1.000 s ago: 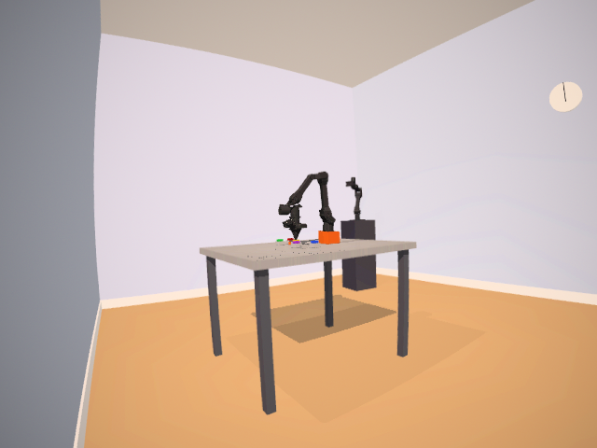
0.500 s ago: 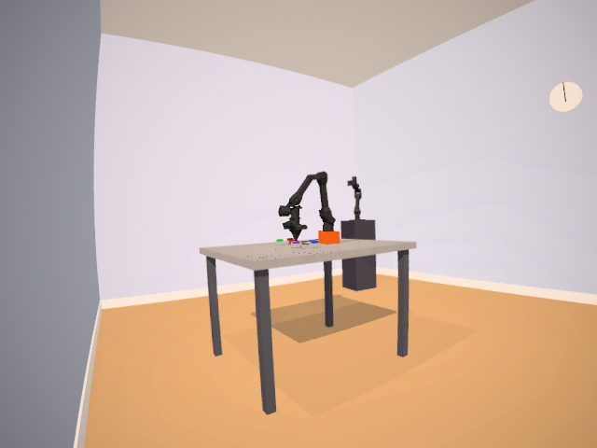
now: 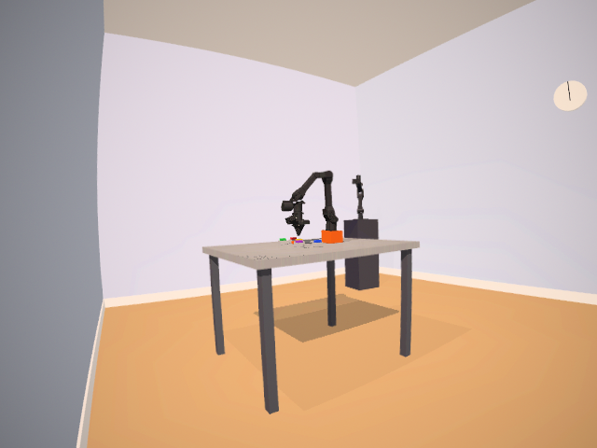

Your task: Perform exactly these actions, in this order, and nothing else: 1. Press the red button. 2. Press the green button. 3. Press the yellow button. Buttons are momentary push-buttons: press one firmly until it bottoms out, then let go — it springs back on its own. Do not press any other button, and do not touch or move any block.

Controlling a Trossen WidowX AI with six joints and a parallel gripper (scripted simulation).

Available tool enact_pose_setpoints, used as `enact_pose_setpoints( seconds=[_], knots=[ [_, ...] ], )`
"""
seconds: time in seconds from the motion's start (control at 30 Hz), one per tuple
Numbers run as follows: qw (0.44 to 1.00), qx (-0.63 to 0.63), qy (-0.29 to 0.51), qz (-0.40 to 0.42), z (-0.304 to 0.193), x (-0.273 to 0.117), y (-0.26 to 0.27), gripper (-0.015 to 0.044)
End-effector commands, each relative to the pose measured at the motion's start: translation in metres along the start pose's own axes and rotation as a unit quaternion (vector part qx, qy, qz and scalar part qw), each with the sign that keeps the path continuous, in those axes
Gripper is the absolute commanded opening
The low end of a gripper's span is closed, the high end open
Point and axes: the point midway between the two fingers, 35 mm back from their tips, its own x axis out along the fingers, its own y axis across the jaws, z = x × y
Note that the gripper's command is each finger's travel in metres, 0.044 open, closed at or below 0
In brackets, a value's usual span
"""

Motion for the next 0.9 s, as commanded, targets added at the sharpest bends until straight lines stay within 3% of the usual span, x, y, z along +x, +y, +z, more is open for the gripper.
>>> enact_pose_setpoints(
  seconds=[0.0,0.13,0.43,0.63,0.87],
  knots=[
    [1.000,0.000,0.003,0.003,-0.001,-0.007,0.002,0.0046],
    [1.000,-0.005,0.002,0.003,0.010,-0.015,0.026,0.0151],
    [1.000,-0.022,0.002,0.012,0.023,-0.051,0.154,0.0388],
    [1.000,-0.003,0.002,0.012,0.004,-0.070,0.223,0.0400],
    [1.000,0.000,0.003,0.012,0.000,-0.073,0.233,0.0400]
  ],
)
